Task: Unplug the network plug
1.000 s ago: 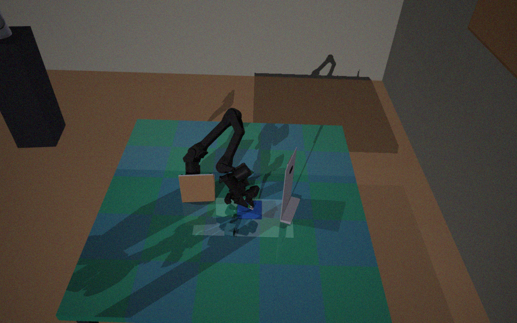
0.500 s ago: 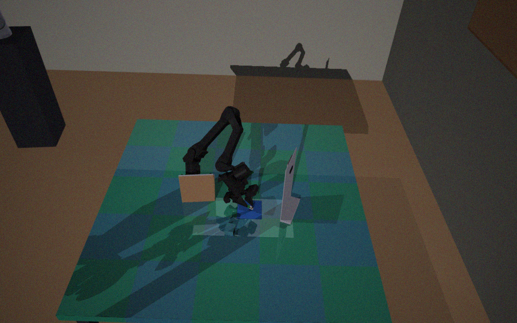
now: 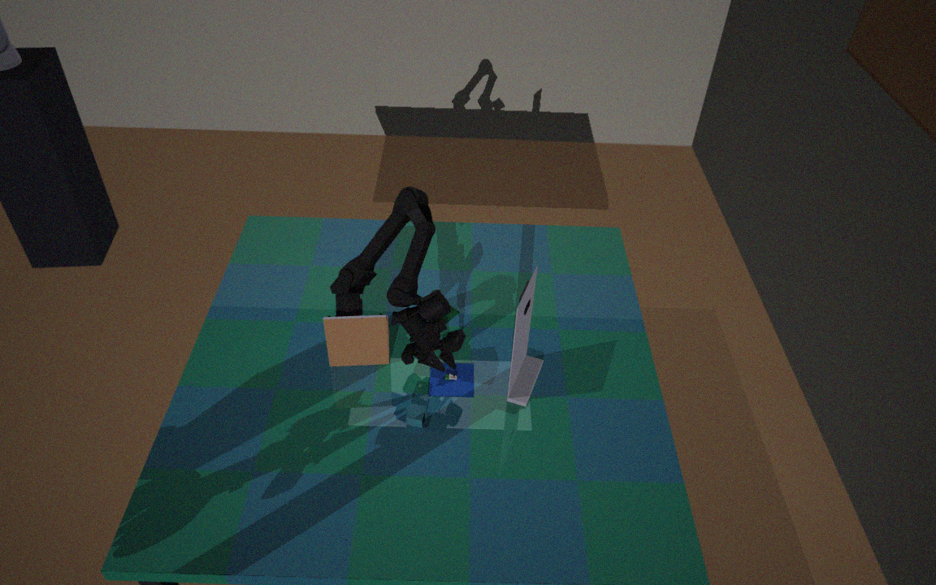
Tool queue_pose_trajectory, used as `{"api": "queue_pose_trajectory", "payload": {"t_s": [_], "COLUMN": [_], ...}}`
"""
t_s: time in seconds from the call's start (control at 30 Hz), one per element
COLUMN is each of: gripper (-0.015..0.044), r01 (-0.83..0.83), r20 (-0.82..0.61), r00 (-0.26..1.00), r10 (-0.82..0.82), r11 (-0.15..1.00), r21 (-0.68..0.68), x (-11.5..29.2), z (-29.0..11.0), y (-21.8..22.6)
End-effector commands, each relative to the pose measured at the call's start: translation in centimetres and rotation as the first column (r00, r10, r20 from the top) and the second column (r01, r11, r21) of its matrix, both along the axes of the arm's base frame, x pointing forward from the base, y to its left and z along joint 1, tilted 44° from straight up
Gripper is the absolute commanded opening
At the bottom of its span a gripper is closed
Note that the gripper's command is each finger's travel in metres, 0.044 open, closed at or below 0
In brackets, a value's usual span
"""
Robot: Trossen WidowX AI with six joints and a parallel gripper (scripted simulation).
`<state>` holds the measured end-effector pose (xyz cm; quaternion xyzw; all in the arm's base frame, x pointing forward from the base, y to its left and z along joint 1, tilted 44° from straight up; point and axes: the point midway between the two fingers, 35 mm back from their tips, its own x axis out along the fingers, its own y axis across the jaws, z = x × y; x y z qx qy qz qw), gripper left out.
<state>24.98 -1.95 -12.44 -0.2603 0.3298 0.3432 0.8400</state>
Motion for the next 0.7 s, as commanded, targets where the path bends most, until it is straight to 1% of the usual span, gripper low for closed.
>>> {"api": "queue_pose_trajectory", "payload": {"t_s": [0.0,0.67], "gripper": [0.0156,0.0156], "r01": [-0.004,-0.005], "r20": [0.004,0.0], "r00": [1.0,1.0], "r10": [0.004,0.005], "r11": [1.0,1.0], "r21": [0.0,-0.005], "x": [-0.1,0.1], "z": [0.3,1.5], "y": [-0.2,-1.8]}}
